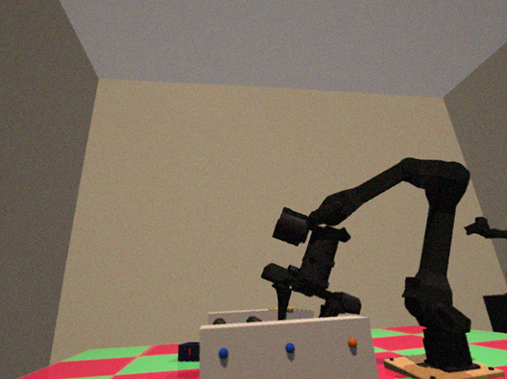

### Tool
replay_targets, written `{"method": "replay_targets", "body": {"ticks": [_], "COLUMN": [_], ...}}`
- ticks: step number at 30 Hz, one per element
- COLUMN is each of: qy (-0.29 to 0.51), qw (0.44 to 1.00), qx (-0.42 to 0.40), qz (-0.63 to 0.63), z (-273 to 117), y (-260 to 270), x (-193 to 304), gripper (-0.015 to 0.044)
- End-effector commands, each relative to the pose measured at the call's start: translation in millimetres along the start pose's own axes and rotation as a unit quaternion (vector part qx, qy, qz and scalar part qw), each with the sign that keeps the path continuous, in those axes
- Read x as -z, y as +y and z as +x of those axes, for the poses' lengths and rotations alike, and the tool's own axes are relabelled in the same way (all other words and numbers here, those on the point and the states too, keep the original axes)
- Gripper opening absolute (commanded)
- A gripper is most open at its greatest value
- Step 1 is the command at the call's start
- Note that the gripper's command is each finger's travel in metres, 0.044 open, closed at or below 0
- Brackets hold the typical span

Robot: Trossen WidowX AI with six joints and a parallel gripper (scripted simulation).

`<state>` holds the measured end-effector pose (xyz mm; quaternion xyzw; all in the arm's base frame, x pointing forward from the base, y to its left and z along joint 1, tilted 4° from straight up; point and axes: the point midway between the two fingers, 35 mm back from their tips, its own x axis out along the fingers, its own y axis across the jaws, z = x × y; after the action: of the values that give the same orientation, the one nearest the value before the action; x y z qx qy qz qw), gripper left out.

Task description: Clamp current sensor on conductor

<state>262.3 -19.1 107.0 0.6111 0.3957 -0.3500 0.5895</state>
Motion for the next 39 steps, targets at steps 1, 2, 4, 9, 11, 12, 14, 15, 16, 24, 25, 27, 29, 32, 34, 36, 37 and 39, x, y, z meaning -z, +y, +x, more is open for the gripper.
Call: {"method": "replay_targets", "body": {"ticks": [1,2,4,9,11,12,14,15,16,24,25,27,29,32,34,36,37,39], "qy": [0.000,0.000,0.000,0.000,0.000,0.000,0.000,0.000,0.000,0.000,0.000,0.000,0.000,0.000,0.000,0.000,0.000,0.000], "qw": [1.000,1.000,1.000,1.000,1.000,1.000,1.000,1.000,1.000,1.000,1.000,1.000,1.000,1.000,1.000,1.000,1.000,1.000], "qx": [0.000,0.000,0.000,-0.003,-0.003,-0.003,-0.003,-0.003,-0.003,-0.003,-0.003,-0.003,-0.003,-0.003,-0.003,-0.003,-0.003,-0.003], "qz": [0.000,0.000,0.000,-0.001,-0.001,-0.001,-0.001,-0.001,-0.001,-0.001,-0.001,-0.001,-0.001,-0.001,-0.001,-0.001,-0.001,-0.001], "z": [0.7,1.4,3.4,0.4,0.4,0.4,0.4,0.4,0.4,0.4,0.4,0.4,0.4,0.4,0.4,0.4,0.4,0.4], "y": [-0.3,-0.6,-1.4,1.2,1.2,1.2,1.2,1.2,1.2,1.2,1.2,1.2,1.2,1.2,1.2,1.2,1.2,1.2], "x": [0.0,0.0,0.0,-0.1,-0.1,-0.1,-0.1,-0.1,-0.1,-0.1,-0.1,-0.1,-0.1,-0.1,-0.1,-0.1,-0.1,-0.1], "gripper": [0.0000,0.0000,0.0000,0.0105,0.0157,0.0184,0.0236,0.0262,0.0268,0.0268,0.0268,0.0268,0.0268,0.0268,0.0268,0.0268,0.0268,0.0268]}}
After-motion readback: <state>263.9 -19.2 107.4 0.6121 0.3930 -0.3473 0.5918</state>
